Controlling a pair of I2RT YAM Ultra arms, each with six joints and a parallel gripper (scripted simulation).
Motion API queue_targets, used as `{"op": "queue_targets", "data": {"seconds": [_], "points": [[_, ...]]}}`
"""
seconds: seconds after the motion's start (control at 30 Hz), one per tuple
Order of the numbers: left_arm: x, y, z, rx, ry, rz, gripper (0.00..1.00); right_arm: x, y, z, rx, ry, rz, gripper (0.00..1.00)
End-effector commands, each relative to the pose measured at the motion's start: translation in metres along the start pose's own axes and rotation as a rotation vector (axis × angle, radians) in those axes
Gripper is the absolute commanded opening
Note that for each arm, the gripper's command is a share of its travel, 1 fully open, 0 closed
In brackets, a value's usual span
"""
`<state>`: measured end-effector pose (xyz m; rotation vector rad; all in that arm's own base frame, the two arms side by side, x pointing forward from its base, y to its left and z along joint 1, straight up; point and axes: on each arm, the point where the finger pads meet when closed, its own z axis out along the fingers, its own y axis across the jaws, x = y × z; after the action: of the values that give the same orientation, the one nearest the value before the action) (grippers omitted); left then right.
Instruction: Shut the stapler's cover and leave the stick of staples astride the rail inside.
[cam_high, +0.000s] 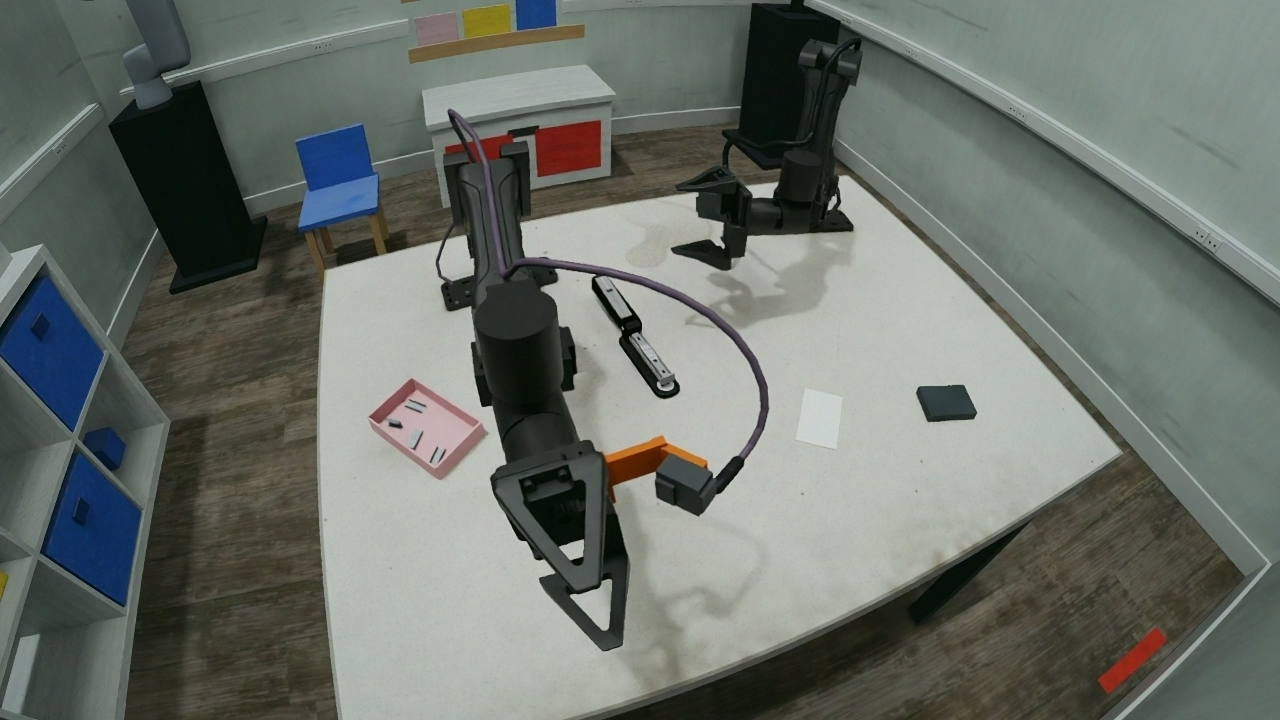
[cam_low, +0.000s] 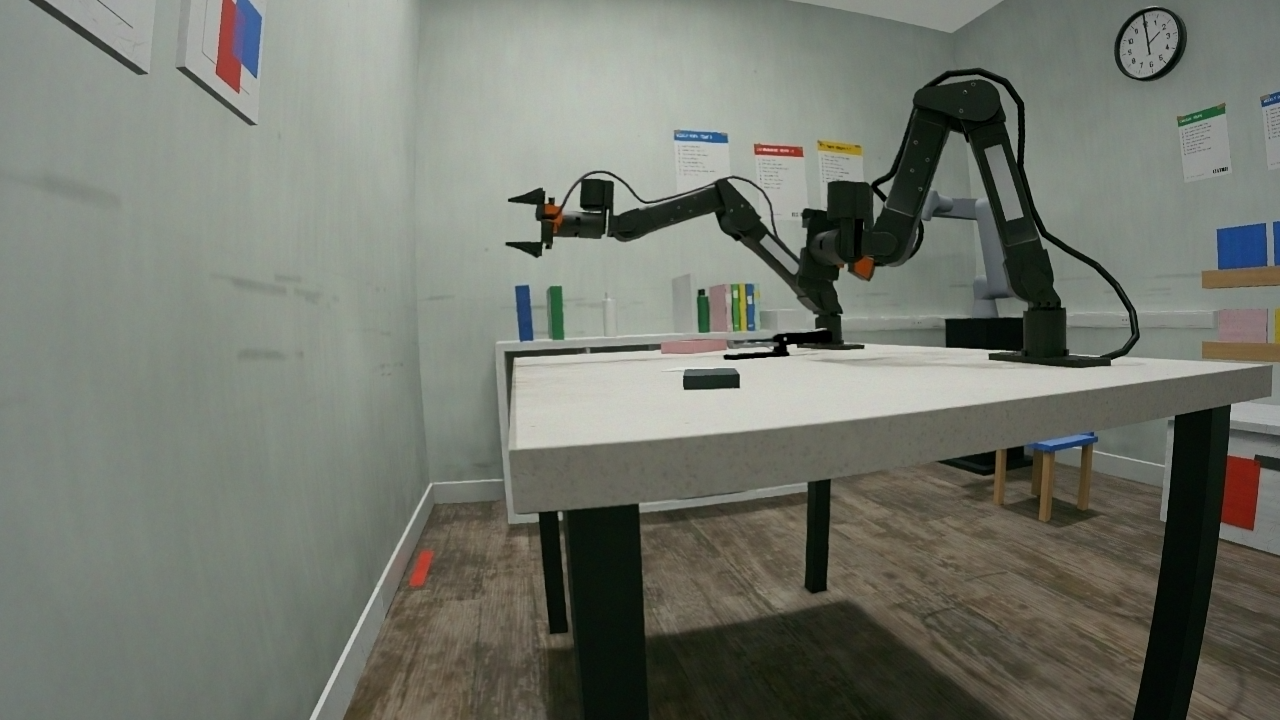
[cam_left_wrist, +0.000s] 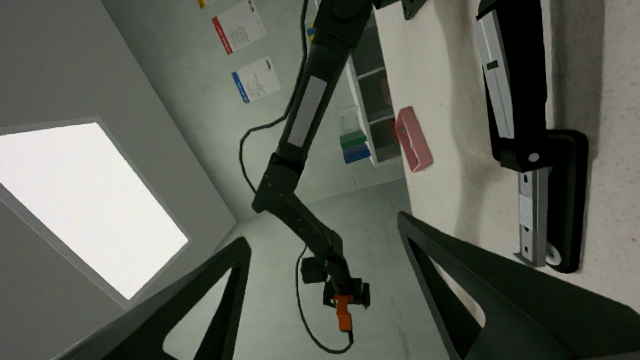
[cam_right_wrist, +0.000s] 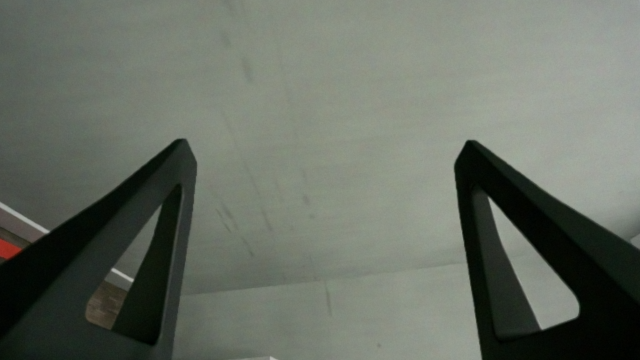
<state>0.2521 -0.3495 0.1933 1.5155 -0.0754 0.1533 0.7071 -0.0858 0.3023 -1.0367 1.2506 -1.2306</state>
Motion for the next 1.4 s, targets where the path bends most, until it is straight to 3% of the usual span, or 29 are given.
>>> {"op": "queue_targets", "data": {"seconds": [0.0,0.57,0.7,0.77,0.93,1.03,1.1,1.13,1.37], "points": [[0.001,0.004,0.0,-0.008,0.001,0.01,1.0,-0.001,-0.011,-0.001,0.021,-0.002,-0.001,1.0],[0.001,0.004,0.0,-0.008,0.001,0.01,1.0,-0.001,-0.011,-0.001,0.021,-0.002,-0.001,1.0],[0.005,0.004,-0.009,-0.007,0.012,0.001,1.0,-0.01,-0.005,-0.006,-0.02,-0.008,0.075,1.0],[0.023,-0.006,-0.022,0.029,0.077,-0.053,1.0,-0.02,-0.003,-0.012,-0.048,-0.014,0.143,1.0],[0.062,-0.007,-0.041,0.061,0.22,-0.227,1.0,-0.059,-0.001,-0.043,-0.138,-0.045,0.314,1.0],[0.062,0.0,-0.038,0.069,0.253,-0.35,1.0,-0.085,0.026,-0.067,-0.246,-0.048,0.433,1.0],[0.062,0.0,-0.038,0.069,0.253,-0.35,1.0,-0.085,0.026,-0.067,-0.246,-0.048,0.433,1.0],[0.063,0.002,-0.037,0.074,0.27,-0.4,1.0,-0.096,0.017,-0.08,-0.249,-0.057,0.48,1.0],[0.057,0.025,-0.034,0.071,0.345,-0.646,1.0,-0.147,0.046,-0.164,-0.452,-0.046,0.721,1.0]]}}
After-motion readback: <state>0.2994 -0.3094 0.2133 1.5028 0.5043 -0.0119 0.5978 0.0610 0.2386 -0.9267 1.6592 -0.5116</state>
